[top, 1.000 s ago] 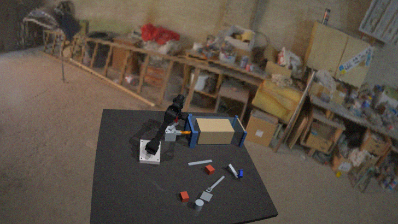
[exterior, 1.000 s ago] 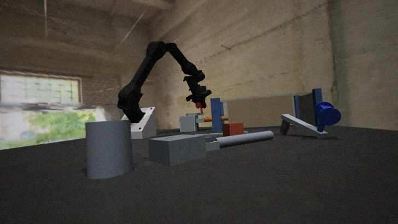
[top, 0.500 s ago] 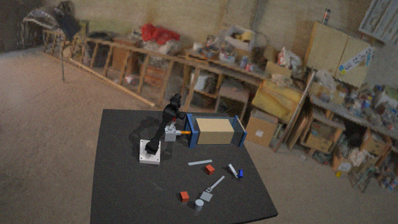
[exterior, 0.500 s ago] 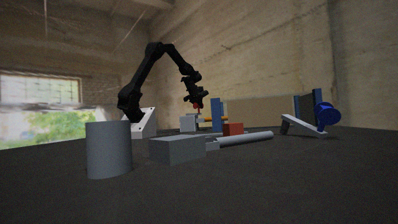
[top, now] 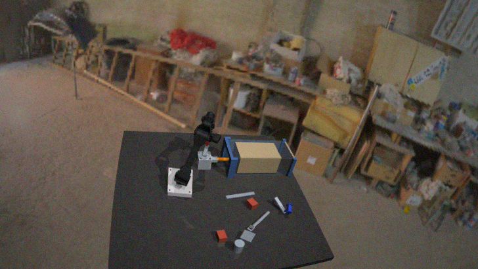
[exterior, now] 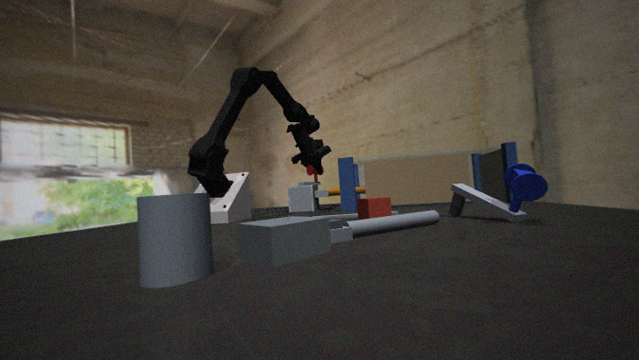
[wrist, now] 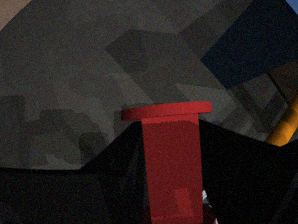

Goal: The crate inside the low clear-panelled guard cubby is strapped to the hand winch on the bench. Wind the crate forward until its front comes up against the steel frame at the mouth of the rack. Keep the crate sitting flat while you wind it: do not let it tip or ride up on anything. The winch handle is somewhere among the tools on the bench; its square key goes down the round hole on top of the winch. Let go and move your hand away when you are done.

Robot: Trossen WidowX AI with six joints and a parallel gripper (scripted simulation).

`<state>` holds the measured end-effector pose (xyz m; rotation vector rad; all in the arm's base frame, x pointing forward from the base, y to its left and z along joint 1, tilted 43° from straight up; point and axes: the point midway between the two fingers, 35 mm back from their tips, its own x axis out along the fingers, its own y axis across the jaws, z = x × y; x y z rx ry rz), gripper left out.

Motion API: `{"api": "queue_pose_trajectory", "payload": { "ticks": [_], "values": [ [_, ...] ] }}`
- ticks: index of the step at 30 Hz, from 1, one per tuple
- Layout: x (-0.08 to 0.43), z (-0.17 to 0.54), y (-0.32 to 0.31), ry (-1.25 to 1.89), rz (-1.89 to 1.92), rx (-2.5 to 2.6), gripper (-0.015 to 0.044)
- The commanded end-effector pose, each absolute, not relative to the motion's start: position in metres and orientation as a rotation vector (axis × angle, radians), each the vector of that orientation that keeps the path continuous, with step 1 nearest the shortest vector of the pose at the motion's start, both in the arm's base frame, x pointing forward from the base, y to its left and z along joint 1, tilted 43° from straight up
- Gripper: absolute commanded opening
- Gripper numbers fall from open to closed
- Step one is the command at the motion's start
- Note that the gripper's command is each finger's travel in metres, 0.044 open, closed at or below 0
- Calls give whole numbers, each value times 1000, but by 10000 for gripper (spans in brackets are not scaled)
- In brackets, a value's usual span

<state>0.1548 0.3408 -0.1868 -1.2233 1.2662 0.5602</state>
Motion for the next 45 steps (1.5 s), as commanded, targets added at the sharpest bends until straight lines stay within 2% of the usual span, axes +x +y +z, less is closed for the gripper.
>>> {"api": "queue_pose_trajectory", "payload": {
  "ticks": [1, 45],
  "values": [
    [123, -190, 335, 1314, 606, -1255, 0],
    [67, -174, 312, 1320, 609, -1256, 0]
  ]
}}
